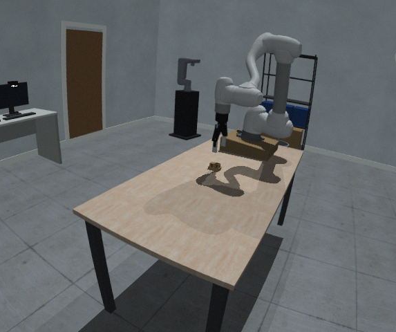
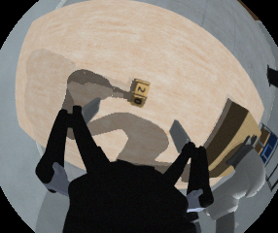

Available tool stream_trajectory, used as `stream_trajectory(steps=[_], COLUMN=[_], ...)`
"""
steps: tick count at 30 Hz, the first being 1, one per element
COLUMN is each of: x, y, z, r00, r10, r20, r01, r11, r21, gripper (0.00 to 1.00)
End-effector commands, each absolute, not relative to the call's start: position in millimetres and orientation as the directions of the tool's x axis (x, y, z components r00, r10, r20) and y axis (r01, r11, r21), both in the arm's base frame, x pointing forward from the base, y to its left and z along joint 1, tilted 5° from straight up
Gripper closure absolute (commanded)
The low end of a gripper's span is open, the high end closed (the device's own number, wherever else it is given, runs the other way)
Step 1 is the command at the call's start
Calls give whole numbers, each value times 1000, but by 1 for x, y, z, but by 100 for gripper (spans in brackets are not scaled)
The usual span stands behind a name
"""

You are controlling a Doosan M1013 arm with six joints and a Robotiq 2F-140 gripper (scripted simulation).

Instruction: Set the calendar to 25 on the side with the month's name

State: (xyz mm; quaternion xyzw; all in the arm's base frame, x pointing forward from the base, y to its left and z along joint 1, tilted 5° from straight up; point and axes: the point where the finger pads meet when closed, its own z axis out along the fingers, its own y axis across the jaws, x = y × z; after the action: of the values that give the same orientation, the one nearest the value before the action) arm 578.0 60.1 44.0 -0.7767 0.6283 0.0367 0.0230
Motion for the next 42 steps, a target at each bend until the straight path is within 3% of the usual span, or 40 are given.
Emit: stream_trajectory(steps=[1,19,42], x=[578,579,580], y=[60,56,56], z=[47,94,99], r00=[208,208,208], r10=[-974,-974,-974], r20=[-86,-86,-86], r01=[-978,-978,-978], r11=[-209,-209,-209], r21=[10,10,10], gripper=[0,0,0])
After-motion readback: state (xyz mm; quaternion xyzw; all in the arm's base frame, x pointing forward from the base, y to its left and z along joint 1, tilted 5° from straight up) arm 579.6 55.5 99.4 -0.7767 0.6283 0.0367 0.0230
